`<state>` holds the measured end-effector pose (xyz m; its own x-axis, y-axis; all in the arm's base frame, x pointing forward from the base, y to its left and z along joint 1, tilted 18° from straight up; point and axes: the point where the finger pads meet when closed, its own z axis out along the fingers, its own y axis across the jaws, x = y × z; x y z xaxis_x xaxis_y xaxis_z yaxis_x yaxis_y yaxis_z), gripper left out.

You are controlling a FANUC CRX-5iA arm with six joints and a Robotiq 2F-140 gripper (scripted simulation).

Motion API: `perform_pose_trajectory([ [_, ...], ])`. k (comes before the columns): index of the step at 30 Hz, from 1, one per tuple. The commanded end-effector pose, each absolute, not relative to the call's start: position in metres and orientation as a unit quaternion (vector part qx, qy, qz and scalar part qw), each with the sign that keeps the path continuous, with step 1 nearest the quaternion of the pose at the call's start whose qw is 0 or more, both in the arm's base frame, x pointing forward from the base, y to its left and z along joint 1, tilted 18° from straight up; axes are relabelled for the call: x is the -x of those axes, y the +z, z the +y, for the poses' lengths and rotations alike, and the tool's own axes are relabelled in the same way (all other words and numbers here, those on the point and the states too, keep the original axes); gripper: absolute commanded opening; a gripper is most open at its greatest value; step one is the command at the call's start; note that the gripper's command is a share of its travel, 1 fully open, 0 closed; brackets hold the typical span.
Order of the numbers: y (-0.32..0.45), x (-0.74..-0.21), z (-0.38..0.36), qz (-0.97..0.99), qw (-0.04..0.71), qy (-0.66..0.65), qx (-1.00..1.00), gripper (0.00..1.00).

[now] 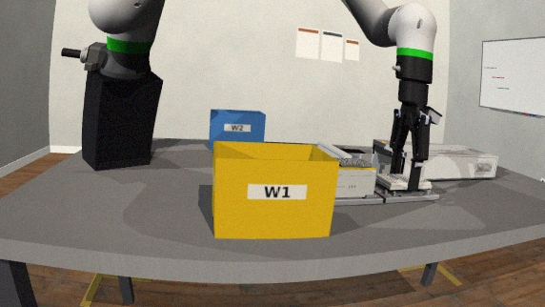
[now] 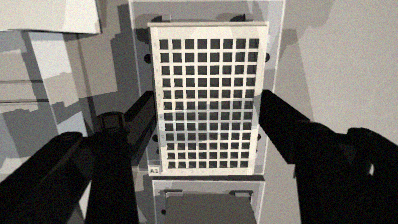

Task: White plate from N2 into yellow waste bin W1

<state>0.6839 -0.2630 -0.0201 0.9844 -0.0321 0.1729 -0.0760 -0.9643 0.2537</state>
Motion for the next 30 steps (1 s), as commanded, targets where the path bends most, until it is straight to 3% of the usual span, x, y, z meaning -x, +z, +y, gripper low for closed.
perform_pose_trajectory([
  [1,-0.016,-0.684,-0.262,-0.027,0.131,0.085,-0.987,0.10],
  [30,0.018,-0.679,-0.253,-0.027,0.131,0.085,-0.987,0.10],
])
